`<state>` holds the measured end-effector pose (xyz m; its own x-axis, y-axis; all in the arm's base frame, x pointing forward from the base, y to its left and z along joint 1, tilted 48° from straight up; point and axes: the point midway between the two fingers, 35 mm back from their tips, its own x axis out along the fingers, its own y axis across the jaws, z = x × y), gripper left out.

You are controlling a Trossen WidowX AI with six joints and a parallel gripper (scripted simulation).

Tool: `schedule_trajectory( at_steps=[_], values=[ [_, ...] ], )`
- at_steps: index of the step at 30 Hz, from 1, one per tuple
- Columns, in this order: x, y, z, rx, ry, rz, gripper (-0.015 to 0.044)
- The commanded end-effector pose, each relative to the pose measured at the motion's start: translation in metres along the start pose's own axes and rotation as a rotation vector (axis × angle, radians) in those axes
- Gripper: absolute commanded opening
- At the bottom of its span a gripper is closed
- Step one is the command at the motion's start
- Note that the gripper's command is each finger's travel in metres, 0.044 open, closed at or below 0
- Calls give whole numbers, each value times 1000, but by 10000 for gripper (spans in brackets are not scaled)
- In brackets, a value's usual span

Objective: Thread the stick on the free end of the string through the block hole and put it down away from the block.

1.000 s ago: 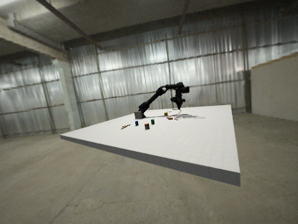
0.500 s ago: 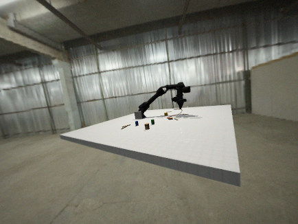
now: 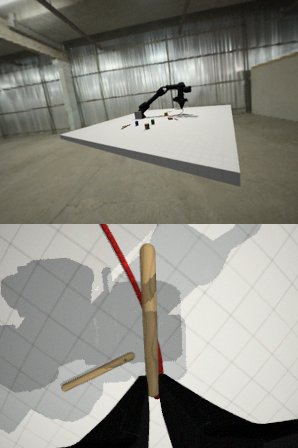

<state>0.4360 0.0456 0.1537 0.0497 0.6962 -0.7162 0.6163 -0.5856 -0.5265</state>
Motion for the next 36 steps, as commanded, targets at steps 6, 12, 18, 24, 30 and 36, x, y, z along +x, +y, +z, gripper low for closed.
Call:
schedule_trajectory(
  at_steps=[6,12,18,24,30,36],
  values=[
    [-2,-7,-11,5,24,-8,0],
    [-2,-11,-18,8,37,-13,0],
    [-3,-15,-24,11,50,-18,0],
    [-4,-20,-30,14,63,-24,0],
    [-5,-24,-35,17,78,-30,0],
    [-5,-28,-40,19,89,-36,0]
  ],
)
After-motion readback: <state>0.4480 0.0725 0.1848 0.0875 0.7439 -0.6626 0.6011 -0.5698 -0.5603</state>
